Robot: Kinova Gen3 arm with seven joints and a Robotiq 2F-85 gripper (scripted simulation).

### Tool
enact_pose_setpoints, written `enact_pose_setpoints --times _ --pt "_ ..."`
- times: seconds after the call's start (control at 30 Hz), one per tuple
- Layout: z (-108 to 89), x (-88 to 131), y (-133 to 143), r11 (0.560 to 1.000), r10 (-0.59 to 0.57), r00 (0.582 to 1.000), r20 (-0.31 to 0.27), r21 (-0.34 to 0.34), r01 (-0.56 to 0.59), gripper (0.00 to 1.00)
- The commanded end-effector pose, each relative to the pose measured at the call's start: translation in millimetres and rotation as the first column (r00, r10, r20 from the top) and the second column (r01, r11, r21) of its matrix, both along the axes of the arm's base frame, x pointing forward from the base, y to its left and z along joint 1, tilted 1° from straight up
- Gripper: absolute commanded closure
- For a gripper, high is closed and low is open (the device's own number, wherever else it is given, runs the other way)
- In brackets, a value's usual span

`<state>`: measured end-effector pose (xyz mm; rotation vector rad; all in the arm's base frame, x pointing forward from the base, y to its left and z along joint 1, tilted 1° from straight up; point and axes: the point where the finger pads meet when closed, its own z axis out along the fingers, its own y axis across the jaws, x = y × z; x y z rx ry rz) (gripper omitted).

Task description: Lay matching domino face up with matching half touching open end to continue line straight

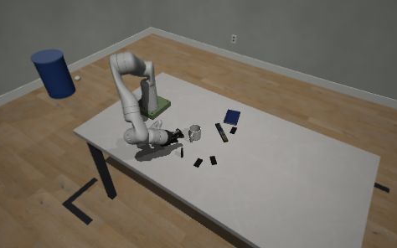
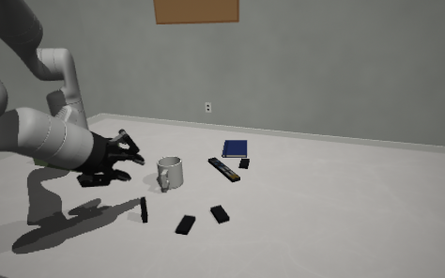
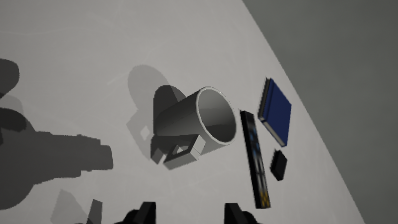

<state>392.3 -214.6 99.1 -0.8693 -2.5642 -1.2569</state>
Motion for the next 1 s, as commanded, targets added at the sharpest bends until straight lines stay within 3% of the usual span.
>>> enact_pose_setpoints --times 0.0,0.23,0.47,0.53,0.97 --pt "0.4 -0.1 0.6 0.995 0.077 0.996 0.04 -0.067 -0.074 0.51" --pt "0.2 -0.4 1.0 0.941 0.277 0.955 0.109 -0.234 -0.246 0.51" --pt "0.0 -0.7 1.3 0.836 0.465 0.874 0.14 -0.395 -0.381 0.51" --pt "0.0 -0.7 1.3 0.836 0.465 0.874 0.14 -0.395 -0.381 0.51" --pt "0.0 -0.8 1.7 0.621 0.694 0.71 0.124 -0.602 -0.502 0.51"
